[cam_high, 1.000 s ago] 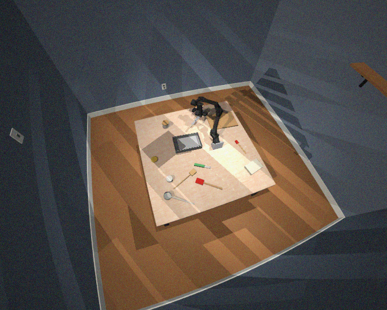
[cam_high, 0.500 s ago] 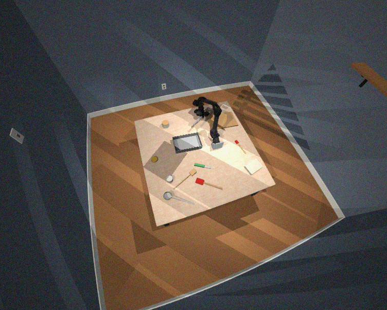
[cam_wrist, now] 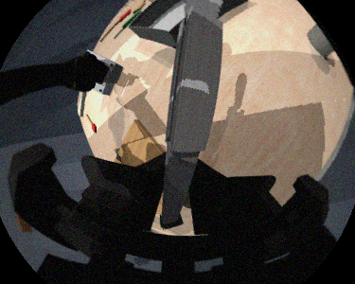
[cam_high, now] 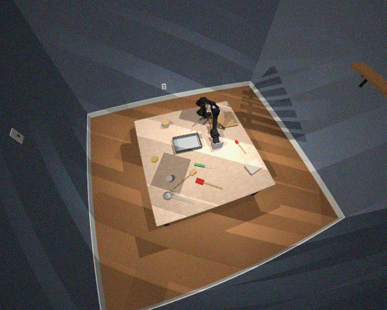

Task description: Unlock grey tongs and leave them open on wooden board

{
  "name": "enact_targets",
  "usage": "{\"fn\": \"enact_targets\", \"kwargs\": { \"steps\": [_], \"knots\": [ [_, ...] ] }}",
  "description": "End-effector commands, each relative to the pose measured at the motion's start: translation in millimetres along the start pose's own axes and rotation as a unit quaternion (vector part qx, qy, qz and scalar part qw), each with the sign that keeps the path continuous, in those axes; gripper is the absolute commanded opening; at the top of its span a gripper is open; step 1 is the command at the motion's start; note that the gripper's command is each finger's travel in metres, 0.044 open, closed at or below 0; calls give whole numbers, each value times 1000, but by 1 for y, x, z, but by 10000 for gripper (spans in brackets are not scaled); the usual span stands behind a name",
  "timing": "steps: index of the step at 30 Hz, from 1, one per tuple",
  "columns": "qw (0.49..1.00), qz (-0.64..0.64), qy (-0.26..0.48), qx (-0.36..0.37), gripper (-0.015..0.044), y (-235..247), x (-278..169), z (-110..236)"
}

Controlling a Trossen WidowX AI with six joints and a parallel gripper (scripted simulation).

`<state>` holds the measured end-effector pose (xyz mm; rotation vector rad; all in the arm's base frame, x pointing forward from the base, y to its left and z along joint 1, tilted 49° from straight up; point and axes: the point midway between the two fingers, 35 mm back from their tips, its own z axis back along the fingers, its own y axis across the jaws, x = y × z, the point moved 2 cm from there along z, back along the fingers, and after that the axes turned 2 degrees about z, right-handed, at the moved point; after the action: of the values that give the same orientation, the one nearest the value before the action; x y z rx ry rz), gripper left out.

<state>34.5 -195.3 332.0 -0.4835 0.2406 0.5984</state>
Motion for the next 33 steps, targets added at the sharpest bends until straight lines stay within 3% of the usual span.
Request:
{"fn": "enact_targets", "kwargs": {
  "steps": [1,33],
  "knots": [
    [1000,-8,-11,6,-150,4,-6,-3],
    [991,-111,-73,10,-150,40,-61,-23]
  ]
}}
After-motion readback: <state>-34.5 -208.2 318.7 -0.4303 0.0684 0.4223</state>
